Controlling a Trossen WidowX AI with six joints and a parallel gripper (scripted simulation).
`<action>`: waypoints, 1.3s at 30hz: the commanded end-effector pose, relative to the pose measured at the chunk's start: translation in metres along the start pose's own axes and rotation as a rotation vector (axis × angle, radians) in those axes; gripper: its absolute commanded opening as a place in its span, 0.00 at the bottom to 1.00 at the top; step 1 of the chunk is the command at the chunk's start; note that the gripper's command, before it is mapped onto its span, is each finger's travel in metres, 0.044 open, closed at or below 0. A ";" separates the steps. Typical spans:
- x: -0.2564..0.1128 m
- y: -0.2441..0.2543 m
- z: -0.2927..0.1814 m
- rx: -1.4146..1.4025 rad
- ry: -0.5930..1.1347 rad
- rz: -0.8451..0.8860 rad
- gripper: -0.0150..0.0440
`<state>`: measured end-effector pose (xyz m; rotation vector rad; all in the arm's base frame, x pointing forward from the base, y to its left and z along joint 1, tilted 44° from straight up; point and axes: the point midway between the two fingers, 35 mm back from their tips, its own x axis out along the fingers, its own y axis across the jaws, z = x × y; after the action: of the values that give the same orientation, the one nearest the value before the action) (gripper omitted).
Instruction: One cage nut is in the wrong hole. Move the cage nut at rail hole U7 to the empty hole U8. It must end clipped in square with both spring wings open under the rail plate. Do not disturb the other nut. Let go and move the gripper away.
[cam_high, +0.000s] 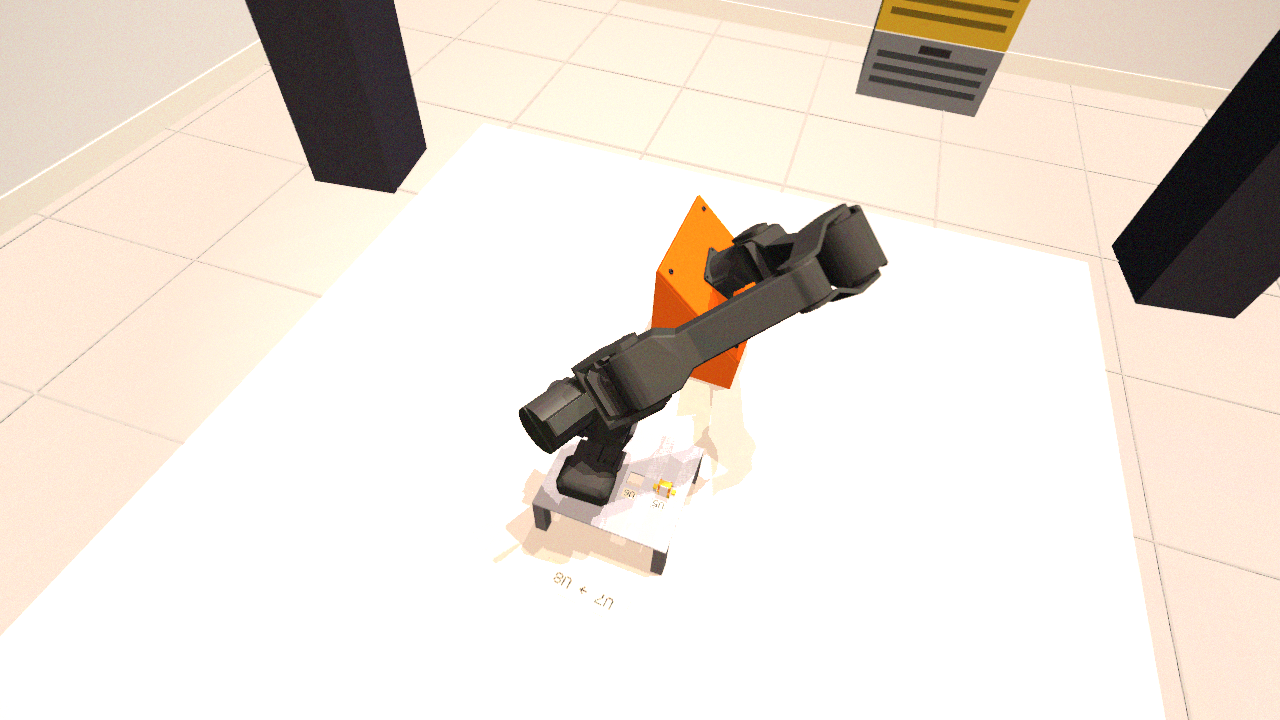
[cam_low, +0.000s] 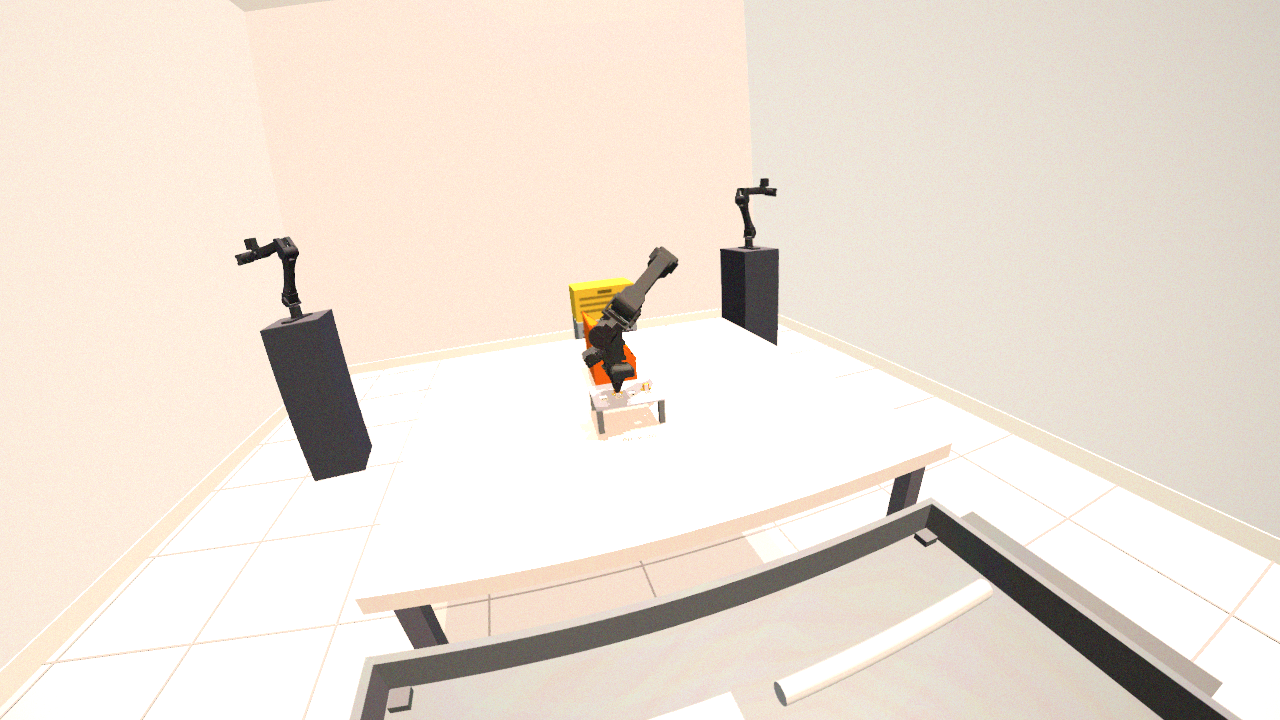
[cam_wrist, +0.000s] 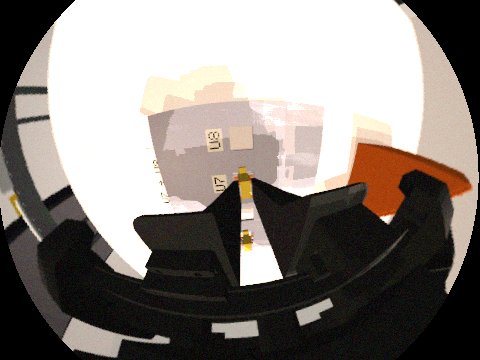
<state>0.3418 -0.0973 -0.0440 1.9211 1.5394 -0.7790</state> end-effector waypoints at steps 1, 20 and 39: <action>0.000 0.000 0.000 0.000 0.000 0.000 0.30; 0.000 0.000 0.000 0.009 0.000 0.000 0.30; 0.000 -0.001 -0.001 0.057 0.000 0.000 0.30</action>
<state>0.3413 -0.0971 -0.0431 1.9559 1.5325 -0.8230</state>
